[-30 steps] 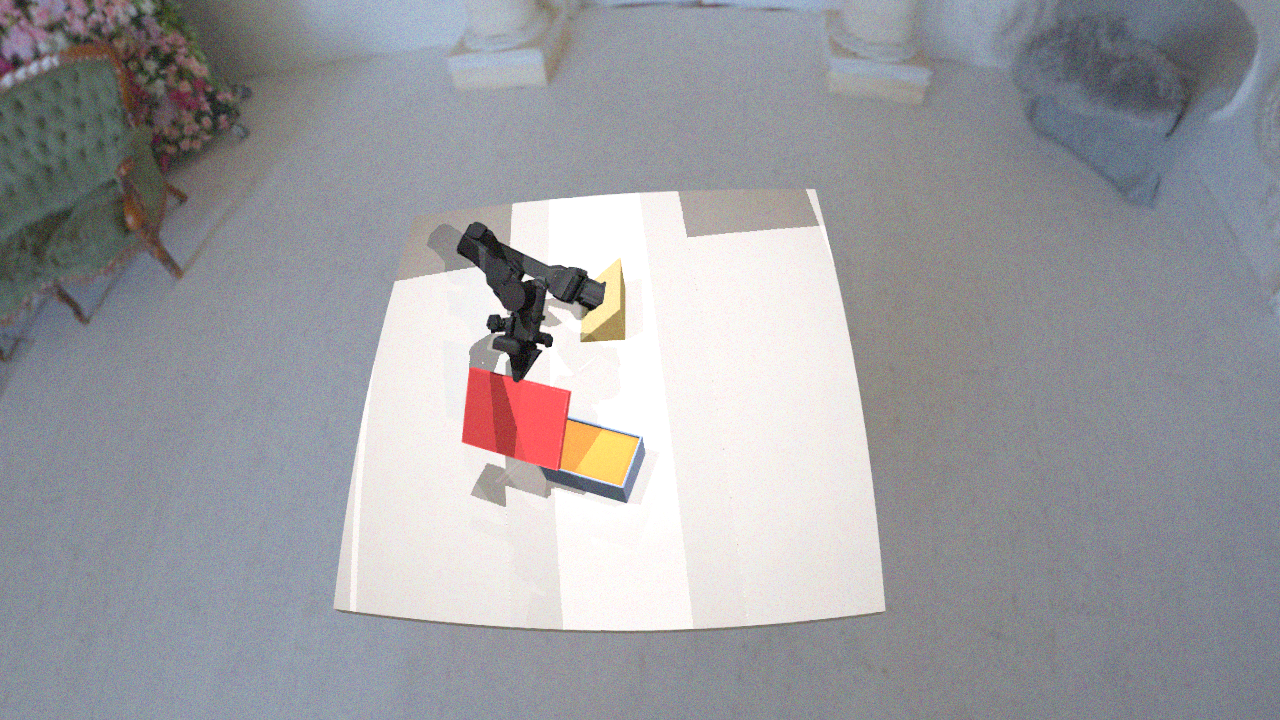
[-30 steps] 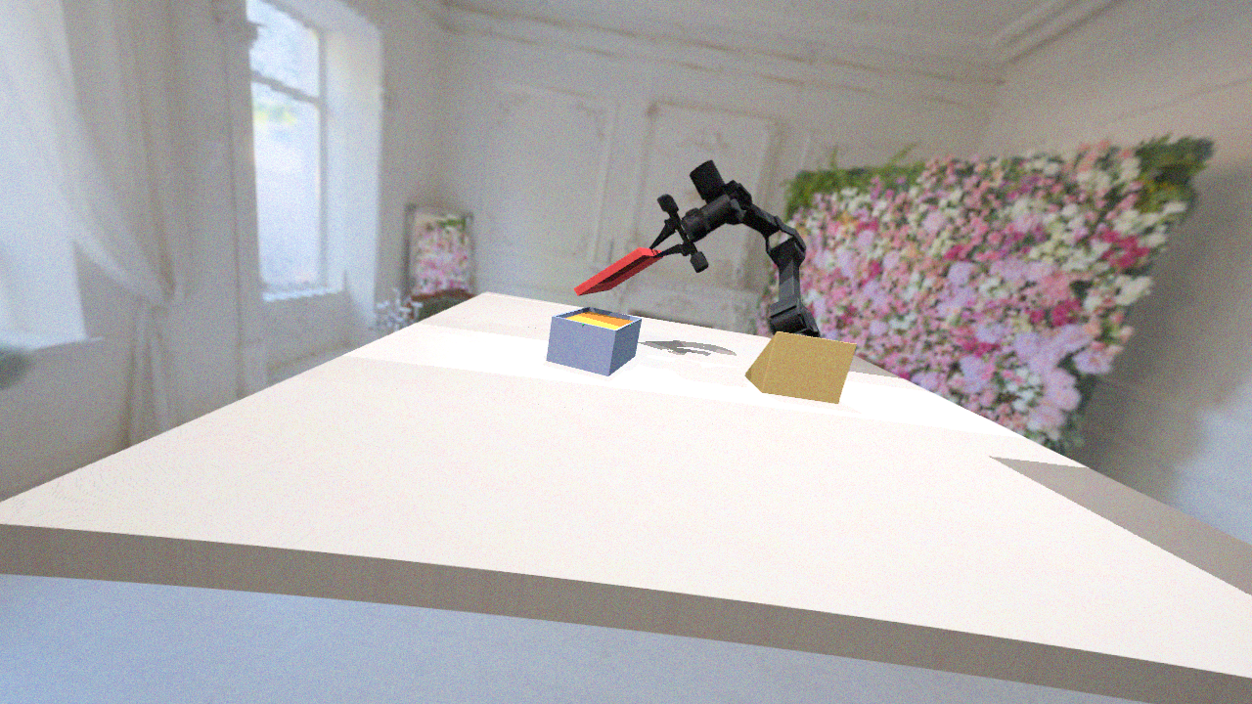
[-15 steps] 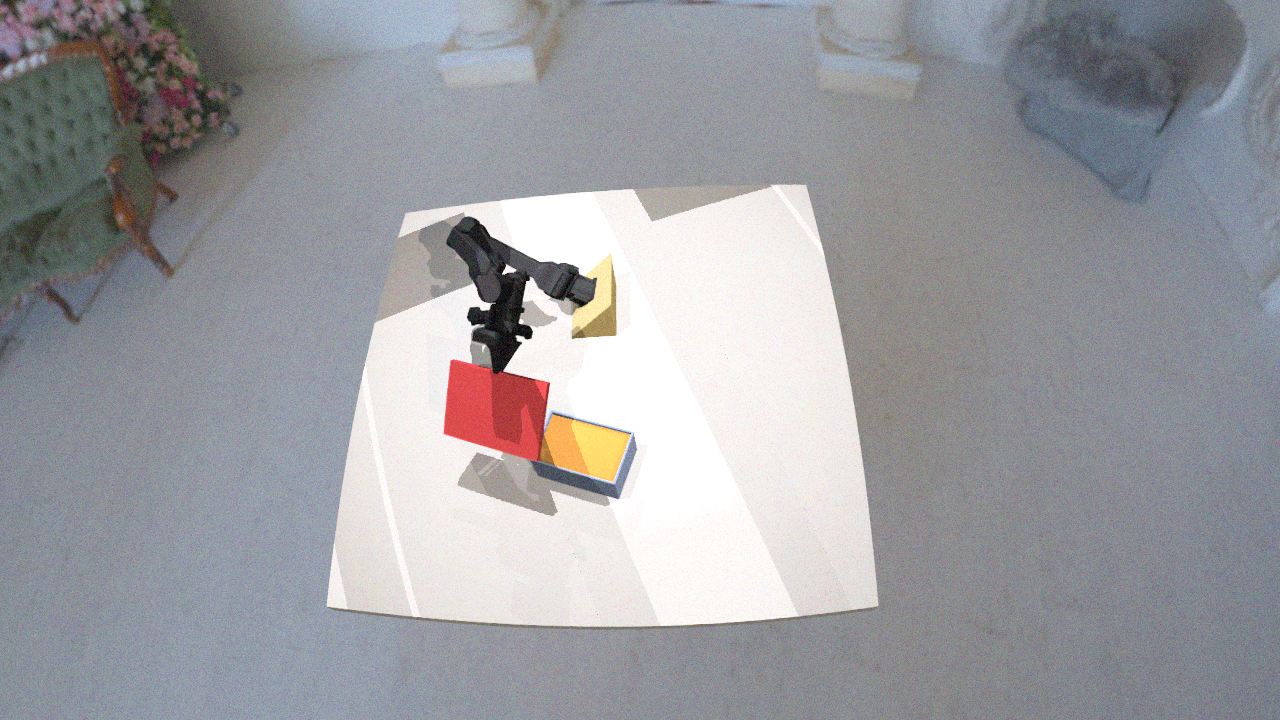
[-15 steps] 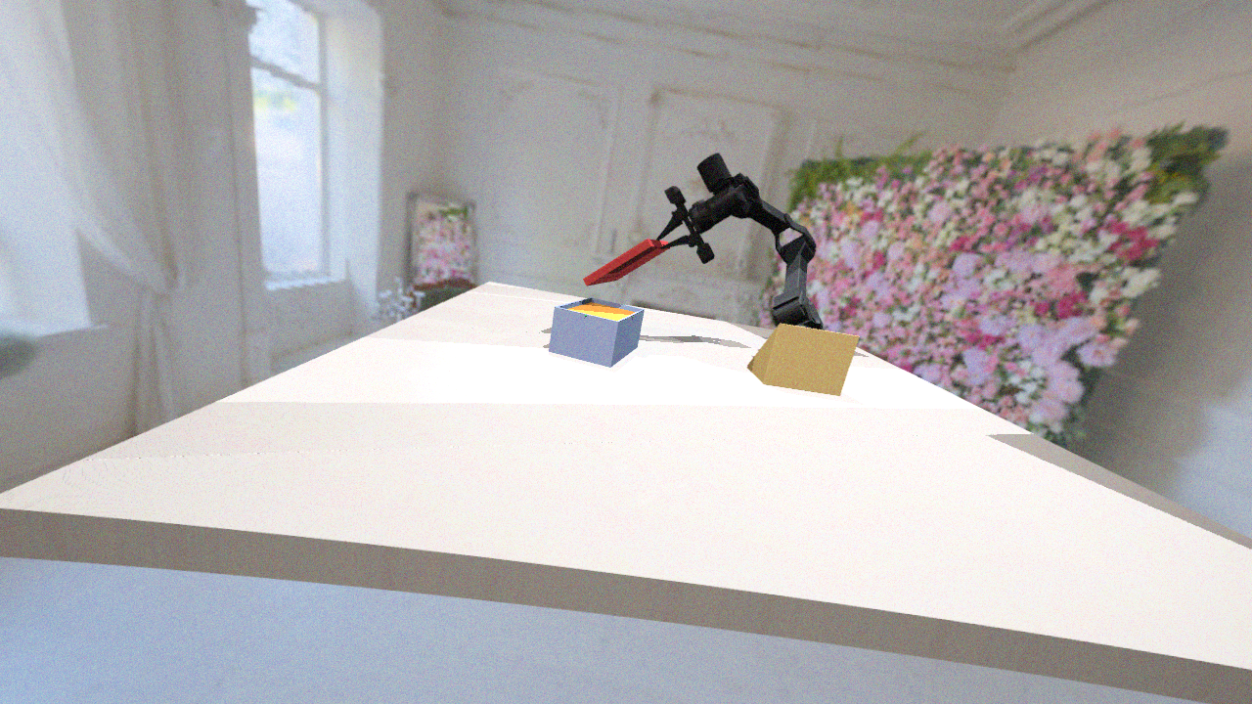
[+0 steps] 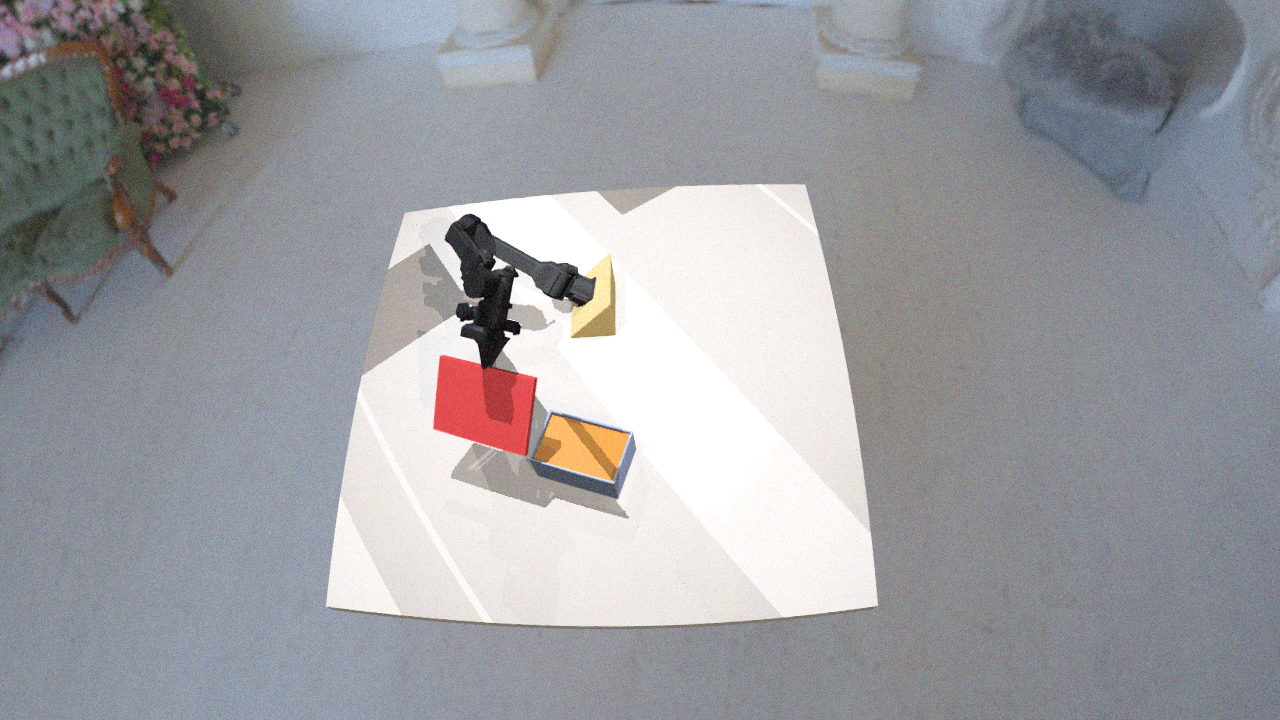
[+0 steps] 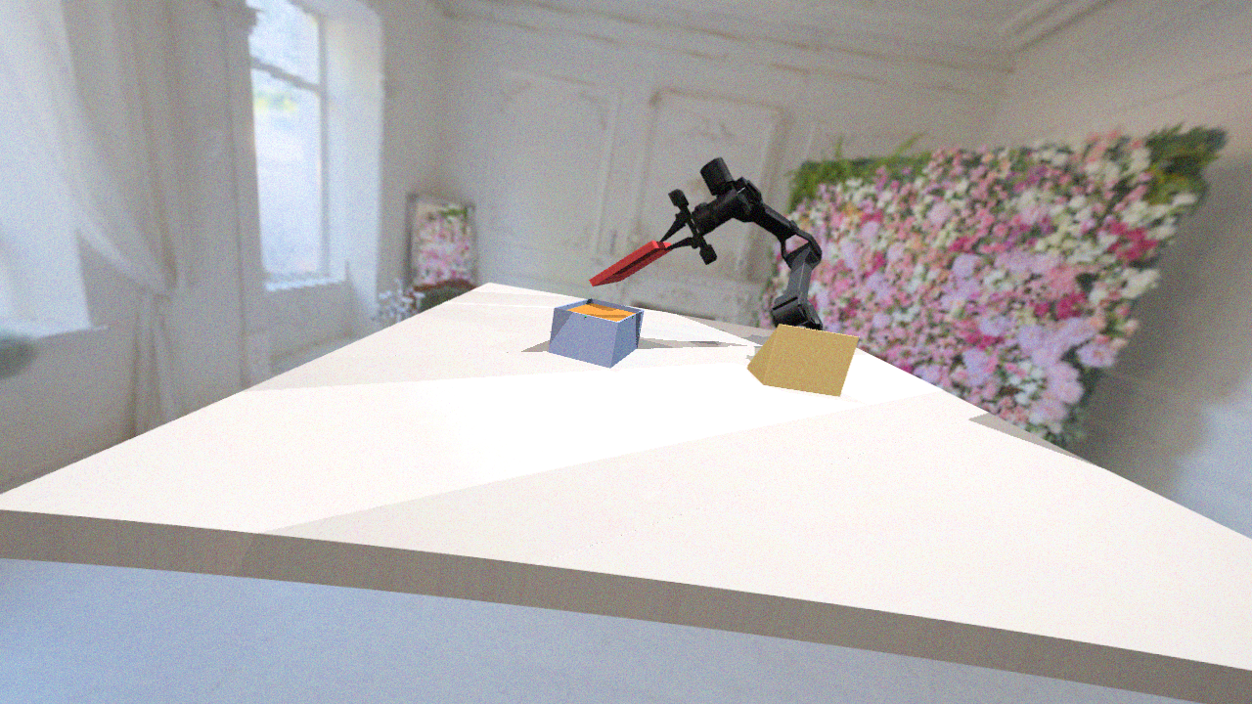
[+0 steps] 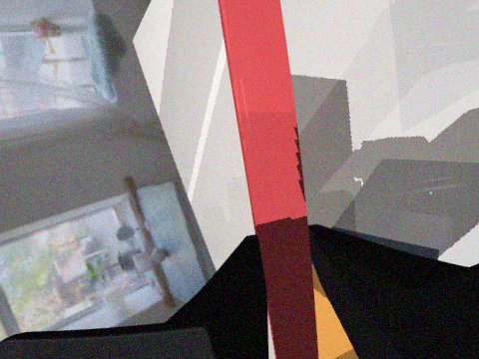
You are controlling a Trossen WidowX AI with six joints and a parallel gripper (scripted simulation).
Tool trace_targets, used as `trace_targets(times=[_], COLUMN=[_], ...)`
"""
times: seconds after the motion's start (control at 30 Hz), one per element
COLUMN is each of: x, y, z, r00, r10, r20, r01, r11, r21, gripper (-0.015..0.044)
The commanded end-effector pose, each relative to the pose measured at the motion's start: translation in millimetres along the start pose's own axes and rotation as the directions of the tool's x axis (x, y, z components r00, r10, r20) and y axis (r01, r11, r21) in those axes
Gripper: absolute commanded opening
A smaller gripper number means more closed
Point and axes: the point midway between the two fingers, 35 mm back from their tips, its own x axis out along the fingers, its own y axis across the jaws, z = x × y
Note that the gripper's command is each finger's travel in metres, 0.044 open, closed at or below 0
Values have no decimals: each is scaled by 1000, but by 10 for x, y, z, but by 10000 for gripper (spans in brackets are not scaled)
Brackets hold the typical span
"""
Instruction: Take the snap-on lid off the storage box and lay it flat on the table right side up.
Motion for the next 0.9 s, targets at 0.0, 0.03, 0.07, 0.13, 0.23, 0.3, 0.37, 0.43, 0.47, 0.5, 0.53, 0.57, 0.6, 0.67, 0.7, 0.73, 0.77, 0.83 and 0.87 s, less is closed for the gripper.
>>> trace_targets(times=[0.0, 0.03, 0.07, 0.13, 0.23, 0.3, 0.37, 0.43, 0.47, 0.5, 0.53, 0.57, 0.6, 0.67, 0.7, 0.73, 0.77, 0.83, 0.87], x=[-23, -25, -26, -29, -34, -37, -40, -44, -45, -47, -48, -50, -51, -55, -56, -58, -59, -62, -64], y=[9, 8, 6, 3, -2, -5, -9, -12, -14, -15, -17, -19, -20, -23, -25, -27, -28, -31, -33], z=[89, 109, 129, 168, 227, 267, 307, 346, 366, 386, 405, 425, 445, 484, 504, 524, 544, 584, 603], r00=[1000, 1000, 1000, 1000, 1000, 1000, 1000, 1000, 1000, 1000, 1000, 1000, 1000, 1000, 1000, 1000, 1000, 1000, 1000], r10=[7, 7, 7, 7, 7, 7, 7, 7, 7, 7, 7, 7, 7, 7, 7, 7, 7, 7, 7], r20=[-7, -7, -7, -7, -7, -7, -7, -7, -7, -7, -7, -7, -7, -7, -7, -7, -7, -7, -7], r01=[-7, -7, -7, -7, -7, -7, -7, -7, -7, -7, -7, -7, -7, -7, -7, -7, -7, -7, -7], r11=[1000, 1000, 1000, 1000, 1000, 1000, 1000, 1000, 1000, 1000, 1000, 1000, 1000, 1000, 1000, 1000, 1000, 1000, 1000], r21=[6, 6, 6, 6, 6, 6, 5, 5, 5, 5, 5, 5, 5, 5, 5, 5, 5, 5, 4], gripper=[0, 0, 0, 0, 0, 0, 0, 0, 0, 0, 0, 0, 0, 0, 0, 0, 0, 0, 0])
